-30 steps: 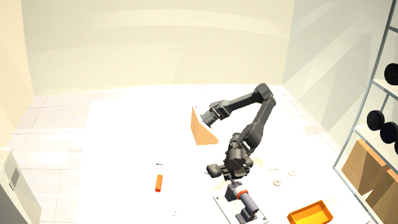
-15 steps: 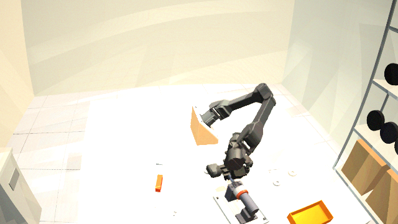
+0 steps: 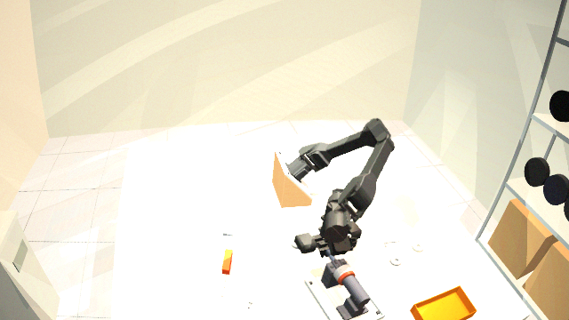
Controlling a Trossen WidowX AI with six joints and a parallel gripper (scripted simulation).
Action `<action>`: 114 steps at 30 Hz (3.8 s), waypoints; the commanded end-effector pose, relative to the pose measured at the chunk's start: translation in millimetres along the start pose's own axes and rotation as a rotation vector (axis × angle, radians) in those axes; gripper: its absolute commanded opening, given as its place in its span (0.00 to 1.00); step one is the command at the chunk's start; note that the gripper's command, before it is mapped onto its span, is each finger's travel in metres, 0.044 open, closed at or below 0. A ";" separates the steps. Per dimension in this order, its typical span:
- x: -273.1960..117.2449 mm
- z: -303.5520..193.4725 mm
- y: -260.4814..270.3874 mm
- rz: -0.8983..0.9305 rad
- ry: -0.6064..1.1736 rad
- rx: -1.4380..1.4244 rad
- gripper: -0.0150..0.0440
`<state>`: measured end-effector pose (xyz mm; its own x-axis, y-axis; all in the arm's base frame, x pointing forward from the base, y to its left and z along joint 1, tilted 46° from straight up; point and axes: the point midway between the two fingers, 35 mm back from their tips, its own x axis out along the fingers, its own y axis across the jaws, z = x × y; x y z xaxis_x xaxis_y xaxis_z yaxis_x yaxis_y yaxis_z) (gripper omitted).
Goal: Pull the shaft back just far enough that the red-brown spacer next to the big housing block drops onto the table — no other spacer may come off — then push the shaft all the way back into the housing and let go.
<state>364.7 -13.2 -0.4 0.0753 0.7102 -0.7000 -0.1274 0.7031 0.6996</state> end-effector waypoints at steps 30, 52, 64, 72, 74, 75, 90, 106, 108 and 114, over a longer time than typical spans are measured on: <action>0.2 -5.6 -0.1 -0.003 0.004 -0.001 0.25; 0.2 -8.0 -0.1 -0.003 0.004 -0.001 0.25; 0.2 -9.3 -0.1 -0.003 0.004 -0.001 0.25; 0.2 -10.2 -0.2 -0.003 0.004 -0.001 0.25; 0.2 -10.4 -0.2 -0.003 0.004 -0.001 0.25; 0.2 -10.5 -0.2 -0.003 0.004 -0.001 0.25; 0.2 -12.1 -0.2 -0.003 0.004 -0.001 0.25; 0.2 -13.9 -0.2 -0.003 0.005 -0.001 0.25; 0.2 -14.1 -0.2 -0.003 0.005 -0.001 0.25; 0.2 -14.8 -0.2 -0.003 0.005 -0.001 0.25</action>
<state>352.5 -13.8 -2.3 0.0752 0.7099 -0.7002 -0.1270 0.7033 0.6994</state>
